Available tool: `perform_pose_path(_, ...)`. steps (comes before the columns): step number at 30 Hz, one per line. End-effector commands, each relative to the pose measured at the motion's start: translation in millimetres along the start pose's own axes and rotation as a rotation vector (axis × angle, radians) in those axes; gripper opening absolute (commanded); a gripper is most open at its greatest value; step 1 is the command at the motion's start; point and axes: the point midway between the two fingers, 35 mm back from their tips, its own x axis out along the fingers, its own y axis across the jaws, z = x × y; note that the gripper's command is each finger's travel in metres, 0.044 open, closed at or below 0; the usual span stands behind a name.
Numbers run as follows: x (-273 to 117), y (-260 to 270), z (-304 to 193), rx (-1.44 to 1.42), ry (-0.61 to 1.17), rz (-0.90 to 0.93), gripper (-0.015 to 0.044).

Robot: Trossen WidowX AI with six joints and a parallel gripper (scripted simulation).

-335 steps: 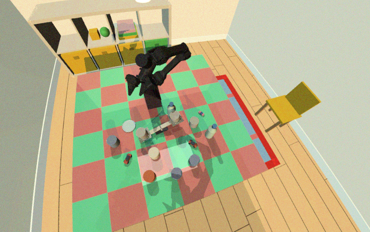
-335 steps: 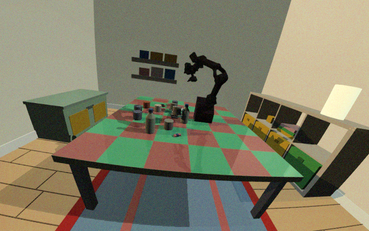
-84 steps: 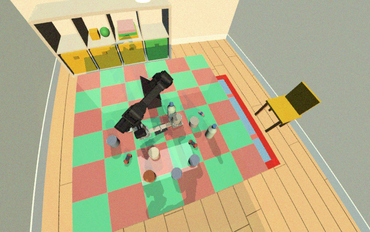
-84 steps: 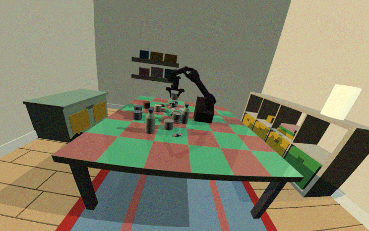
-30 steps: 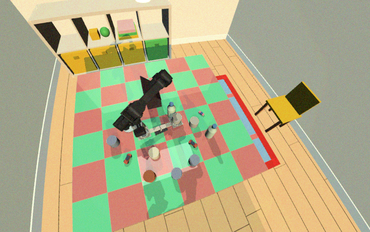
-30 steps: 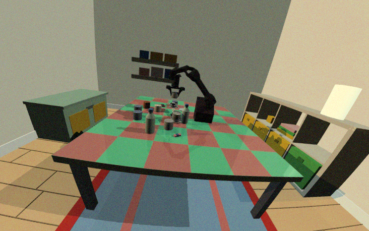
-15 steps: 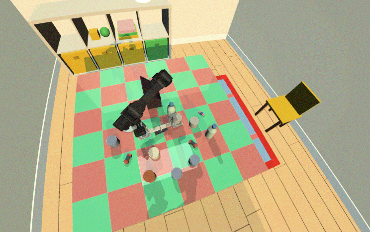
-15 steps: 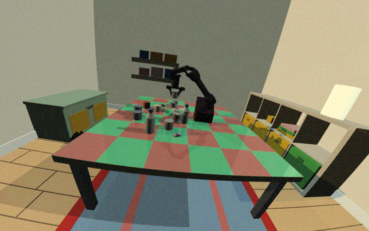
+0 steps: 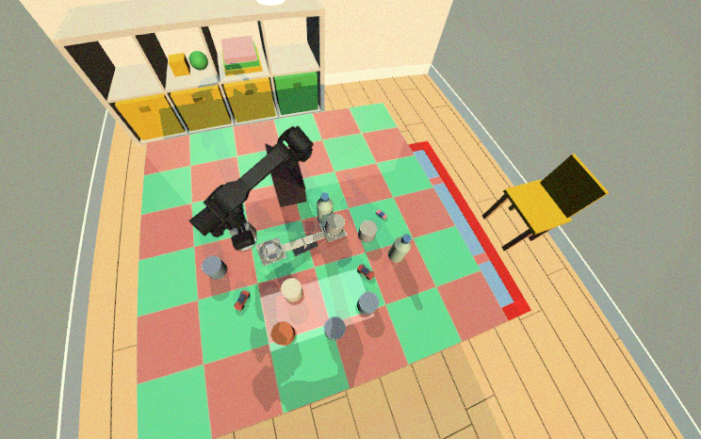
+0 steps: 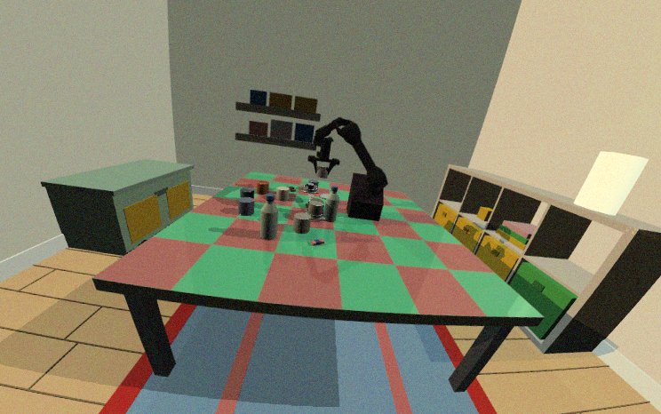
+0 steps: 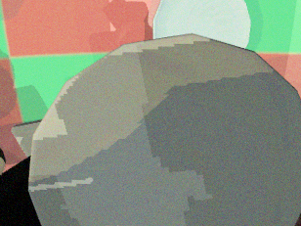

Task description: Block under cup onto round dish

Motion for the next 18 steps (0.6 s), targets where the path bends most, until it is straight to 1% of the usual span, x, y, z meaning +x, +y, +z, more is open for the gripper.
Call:
perform_pose_path(1,5,-20,12,-0.004,-0.008,-0.004,0.0)
perform_pose_path(18,43,-117,47,-0.004,-0.01,-0.009,0.0)
